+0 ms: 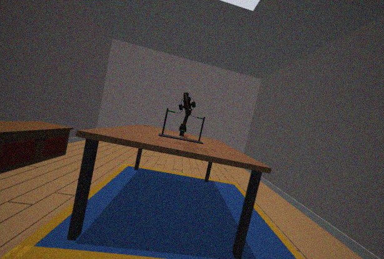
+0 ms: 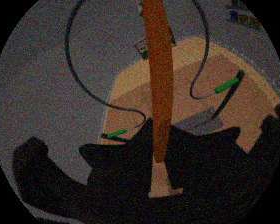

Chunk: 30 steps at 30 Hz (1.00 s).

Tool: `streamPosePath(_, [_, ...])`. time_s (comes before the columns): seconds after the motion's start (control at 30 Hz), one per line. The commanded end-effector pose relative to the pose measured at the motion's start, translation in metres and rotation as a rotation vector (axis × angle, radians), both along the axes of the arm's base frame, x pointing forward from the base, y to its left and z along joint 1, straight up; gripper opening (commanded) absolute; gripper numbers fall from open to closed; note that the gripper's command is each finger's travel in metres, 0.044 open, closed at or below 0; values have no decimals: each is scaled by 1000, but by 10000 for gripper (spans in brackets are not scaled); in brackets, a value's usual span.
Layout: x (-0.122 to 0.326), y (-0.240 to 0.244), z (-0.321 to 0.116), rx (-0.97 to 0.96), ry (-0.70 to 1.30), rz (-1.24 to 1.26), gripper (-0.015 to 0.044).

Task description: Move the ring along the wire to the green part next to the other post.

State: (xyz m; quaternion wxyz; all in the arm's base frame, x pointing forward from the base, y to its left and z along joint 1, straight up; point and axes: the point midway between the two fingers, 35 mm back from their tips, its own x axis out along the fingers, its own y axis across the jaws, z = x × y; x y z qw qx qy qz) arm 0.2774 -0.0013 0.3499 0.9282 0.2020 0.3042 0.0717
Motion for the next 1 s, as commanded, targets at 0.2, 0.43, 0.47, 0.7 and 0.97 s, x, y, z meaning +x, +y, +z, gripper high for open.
streamPosePath(0.2, [0, -5, -1, -139, -25, -2, -150])
streamPosePath(0.43, [0, -8, -2, -231, -38, -4, -150])
streamPosePath(0.47, [0, -9, -2, -245, -40, -4, -150])
streamPosePath(0.7, [1, -12, -3, -336, -54, -6, -150])
streamPosePath(0.97, [1, -17, -4, -441, -69, -7, -150])
